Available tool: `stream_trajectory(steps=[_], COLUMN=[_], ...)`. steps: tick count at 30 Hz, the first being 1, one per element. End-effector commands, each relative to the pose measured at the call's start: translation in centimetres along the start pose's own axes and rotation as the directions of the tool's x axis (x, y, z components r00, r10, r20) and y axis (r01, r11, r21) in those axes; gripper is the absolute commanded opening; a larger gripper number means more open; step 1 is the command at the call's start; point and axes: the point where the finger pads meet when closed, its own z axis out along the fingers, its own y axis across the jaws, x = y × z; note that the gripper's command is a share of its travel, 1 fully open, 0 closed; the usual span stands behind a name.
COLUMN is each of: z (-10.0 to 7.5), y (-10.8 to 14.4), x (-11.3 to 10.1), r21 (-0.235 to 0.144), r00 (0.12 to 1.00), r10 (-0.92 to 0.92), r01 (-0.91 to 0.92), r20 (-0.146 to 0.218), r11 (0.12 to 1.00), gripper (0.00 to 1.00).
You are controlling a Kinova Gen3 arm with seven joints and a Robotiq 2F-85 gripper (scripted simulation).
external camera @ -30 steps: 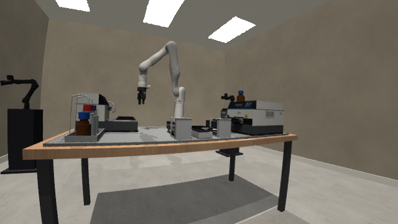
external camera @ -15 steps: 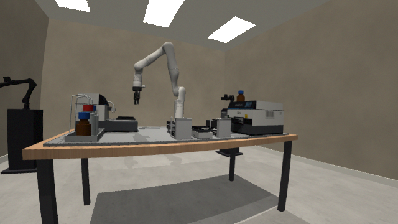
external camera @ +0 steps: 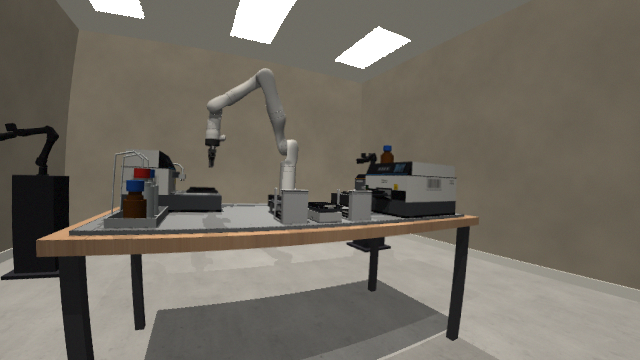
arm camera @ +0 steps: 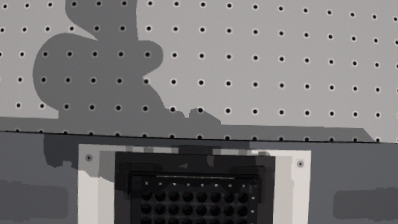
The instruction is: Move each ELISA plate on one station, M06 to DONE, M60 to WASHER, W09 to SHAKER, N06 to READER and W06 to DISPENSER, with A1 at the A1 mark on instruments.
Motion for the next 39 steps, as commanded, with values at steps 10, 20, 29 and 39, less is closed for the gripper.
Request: stream_trajectory(steps=[10, 20, 29, 39], z=[0.0, 0.0, 0.0, 0.0], y=[-0.1, -0.1, -0.2, -0.2], x=[-4.2, -6.9, -9.8, -9.8], r21=[0.001, 0.001, 0.001, 0.001], r00=[1.000, 1.000, 1.000, 1.000], r10=[0.011, 0.011, 0.011, 0.011], r01=[-0.011, -0.011, -0.011, -0.011], r20=[-0.001, -0.001, -0.001, -0.001], r11=[1.000, 1.000, 1.000, 1.000], gripper=[1.00, 1.00, 1.00, 1.00])
